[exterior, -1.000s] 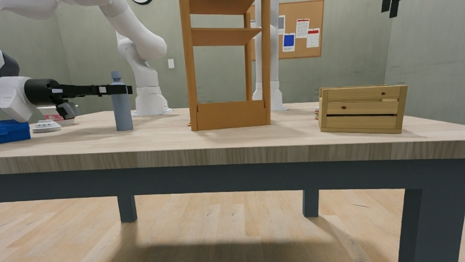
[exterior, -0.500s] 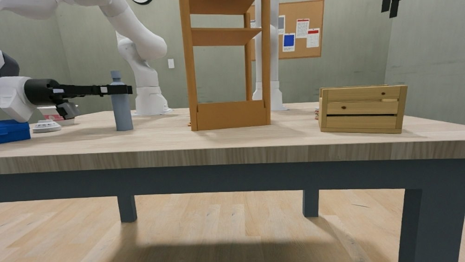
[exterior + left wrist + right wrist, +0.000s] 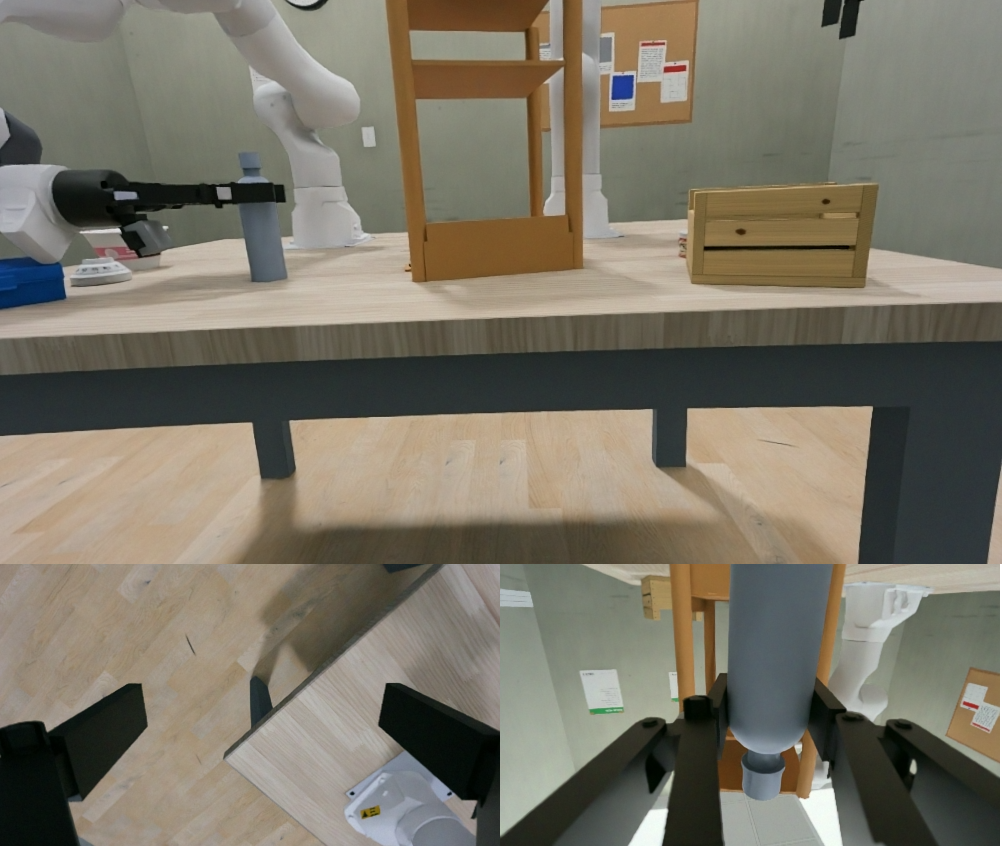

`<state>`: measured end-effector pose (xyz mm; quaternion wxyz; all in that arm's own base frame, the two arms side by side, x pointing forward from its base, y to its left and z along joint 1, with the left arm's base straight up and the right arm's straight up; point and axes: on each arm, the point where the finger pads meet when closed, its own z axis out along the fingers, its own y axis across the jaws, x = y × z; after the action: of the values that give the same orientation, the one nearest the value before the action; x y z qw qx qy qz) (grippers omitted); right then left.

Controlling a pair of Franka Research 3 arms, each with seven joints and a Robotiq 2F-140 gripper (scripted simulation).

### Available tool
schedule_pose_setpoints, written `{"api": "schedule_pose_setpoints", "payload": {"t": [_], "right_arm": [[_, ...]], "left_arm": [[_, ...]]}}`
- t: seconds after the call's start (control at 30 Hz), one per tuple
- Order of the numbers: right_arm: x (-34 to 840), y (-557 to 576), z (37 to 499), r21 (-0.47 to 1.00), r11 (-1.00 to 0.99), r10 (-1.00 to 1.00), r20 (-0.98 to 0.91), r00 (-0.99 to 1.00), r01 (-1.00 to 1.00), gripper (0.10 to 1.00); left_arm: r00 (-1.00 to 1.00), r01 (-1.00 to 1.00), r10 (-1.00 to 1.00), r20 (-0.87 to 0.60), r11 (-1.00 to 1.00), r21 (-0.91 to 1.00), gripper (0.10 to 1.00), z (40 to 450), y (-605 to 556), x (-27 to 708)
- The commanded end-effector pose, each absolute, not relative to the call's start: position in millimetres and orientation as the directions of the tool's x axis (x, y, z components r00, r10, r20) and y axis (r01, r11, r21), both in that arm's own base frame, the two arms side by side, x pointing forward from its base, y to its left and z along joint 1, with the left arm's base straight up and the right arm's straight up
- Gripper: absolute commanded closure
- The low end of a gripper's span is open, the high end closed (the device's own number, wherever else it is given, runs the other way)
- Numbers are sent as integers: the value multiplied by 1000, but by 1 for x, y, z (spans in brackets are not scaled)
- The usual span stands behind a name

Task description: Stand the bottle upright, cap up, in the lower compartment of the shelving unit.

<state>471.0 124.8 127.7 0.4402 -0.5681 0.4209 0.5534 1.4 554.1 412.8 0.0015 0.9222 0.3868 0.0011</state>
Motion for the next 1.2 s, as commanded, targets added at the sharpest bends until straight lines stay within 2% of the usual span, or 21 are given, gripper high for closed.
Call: {"api": "schedule_pose_setpoints", "payload": {"t": [0.0,0.7,1.17], "right_arm": [[466,124,114,0,-251,0,-1000,0,-968,999],[466,124,116,0,-251,0,-1000,0,-968,999],[466,124,138,0,-251,0,-1000,0,-968,999]], "left_arm": [[701,713,713,1,-701,4,98,413,554,1],[701,713,713,1,-701,4,98,413,554,1],[701,713,713,1,-701,4,98,413,554,1]]}}
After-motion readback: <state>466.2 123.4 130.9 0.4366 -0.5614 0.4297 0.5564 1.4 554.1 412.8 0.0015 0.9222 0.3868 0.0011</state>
